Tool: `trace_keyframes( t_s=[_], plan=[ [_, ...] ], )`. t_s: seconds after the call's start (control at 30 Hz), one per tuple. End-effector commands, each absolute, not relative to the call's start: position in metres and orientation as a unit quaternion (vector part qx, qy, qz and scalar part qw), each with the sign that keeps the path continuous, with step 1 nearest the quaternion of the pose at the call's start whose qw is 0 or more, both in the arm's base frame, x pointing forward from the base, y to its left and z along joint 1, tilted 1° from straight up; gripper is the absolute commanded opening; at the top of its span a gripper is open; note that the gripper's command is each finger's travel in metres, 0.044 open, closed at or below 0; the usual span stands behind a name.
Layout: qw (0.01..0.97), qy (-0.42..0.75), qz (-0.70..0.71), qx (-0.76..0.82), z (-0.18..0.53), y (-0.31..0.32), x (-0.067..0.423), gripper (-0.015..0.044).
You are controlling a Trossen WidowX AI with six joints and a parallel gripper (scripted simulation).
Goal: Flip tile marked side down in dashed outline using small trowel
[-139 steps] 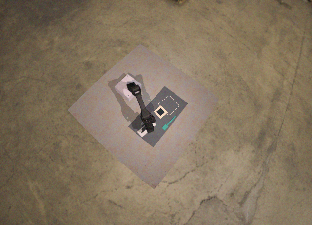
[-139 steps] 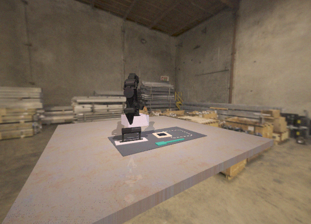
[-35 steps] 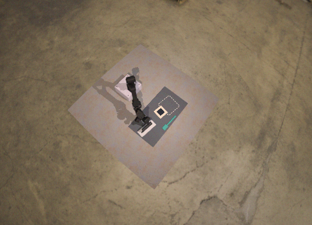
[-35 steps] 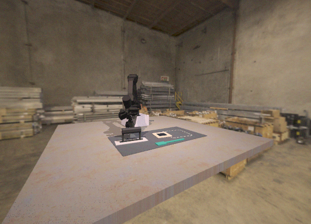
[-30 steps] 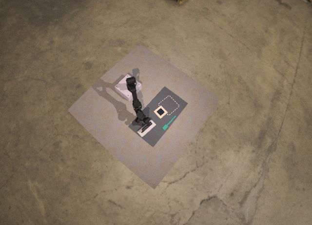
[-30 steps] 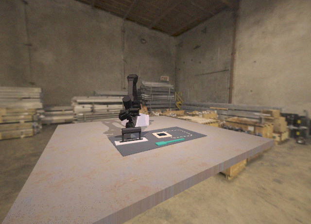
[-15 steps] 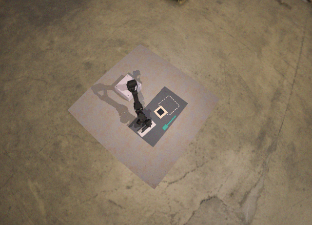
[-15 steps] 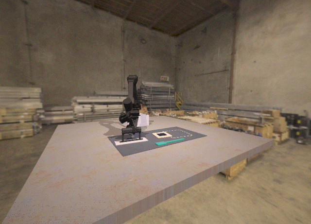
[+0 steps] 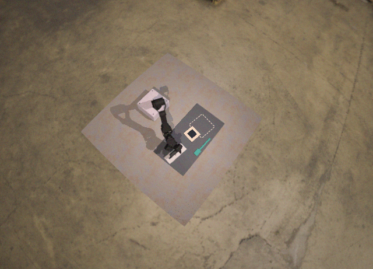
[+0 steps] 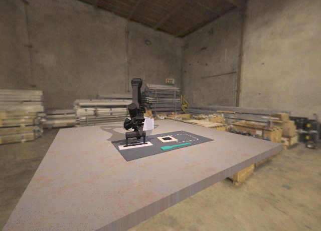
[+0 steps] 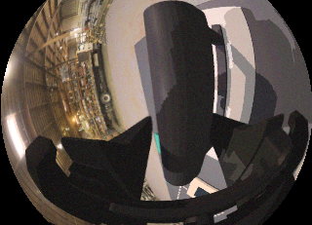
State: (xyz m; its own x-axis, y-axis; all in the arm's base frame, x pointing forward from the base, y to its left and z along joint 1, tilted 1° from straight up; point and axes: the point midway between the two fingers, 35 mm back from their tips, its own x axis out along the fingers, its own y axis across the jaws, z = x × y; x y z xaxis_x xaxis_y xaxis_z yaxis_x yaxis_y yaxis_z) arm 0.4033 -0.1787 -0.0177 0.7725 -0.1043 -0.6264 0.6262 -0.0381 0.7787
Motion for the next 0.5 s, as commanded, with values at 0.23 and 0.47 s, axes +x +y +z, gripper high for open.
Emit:
trace_keyframes(
  t_s=[0.23, 0.47],
  plan=[
    [0.663, 0.195, -0.278, 0.667, -0.0197, -0.1793, 0.4035, 0.0122],
    [0.663, 0.195, -0.278, 0.667, -0.0197, -0.1793, 0.4035, 0.0075]
  ],
)
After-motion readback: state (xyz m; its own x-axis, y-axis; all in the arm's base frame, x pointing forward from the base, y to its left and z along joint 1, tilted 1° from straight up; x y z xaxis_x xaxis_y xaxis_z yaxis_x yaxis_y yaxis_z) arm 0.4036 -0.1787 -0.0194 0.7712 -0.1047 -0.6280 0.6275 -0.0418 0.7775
